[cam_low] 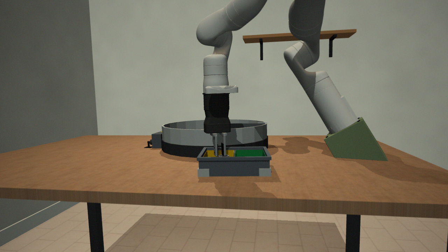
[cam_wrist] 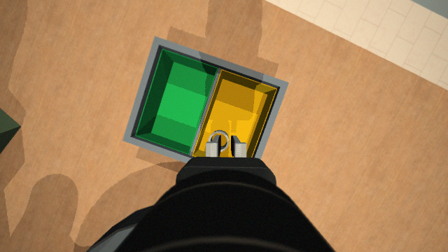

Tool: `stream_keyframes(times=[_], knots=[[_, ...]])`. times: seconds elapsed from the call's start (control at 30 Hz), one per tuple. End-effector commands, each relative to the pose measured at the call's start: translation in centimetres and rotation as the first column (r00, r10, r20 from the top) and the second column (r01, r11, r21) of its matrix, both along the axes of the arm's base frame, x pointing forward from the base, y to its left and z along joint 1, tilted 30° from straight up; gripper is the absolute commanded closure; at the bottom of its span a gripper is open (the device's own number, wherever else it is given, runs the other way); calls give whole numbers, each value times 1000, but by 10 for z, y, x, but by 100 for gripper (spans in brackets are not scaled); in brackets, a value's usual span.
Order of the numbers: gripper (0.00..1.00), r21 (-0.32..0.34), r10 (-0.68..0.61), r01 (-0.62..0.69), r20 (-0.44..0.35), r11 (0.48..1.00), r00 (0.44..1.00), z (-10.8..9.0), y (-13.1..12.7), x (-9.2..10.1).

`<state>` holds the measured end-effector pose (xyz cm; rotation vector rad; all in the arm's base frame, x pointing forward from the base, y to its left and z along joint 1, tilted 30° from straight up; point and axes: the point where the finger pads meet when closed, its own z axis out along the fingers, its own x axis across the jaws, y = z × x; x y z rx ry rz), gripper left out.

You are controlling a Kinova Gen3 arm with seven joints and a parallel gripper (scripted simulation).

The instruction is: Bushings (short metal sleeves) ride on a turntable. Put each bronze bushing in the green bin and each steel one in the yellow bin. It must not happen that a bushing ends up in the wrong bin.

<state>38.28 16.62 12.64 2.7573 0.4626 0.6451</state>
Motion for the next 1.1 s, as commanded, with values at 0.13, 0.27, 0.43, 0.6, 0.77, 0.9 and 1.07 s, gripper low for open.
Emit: stream_keyframes(times=[0.13,0.27,0.43,0.6,0.77,0.9,1.07], knots=[[58,2,2,-2,1,1000,1000,1,1,0],[58,2,2,-2,1,1000,1000,1,1,0],[58,2,2,-2,1,1000,1000,4,2,-1],[58,2,2,-2,1,1000,1000,5,2,-2],[58,2,2,-2,1,1000,1000,7,2,-3],[58,2,2,-2,1,1000,1000,7,2,-3],[58,2,2,-2,1,1000,1000,45,11,-24]])
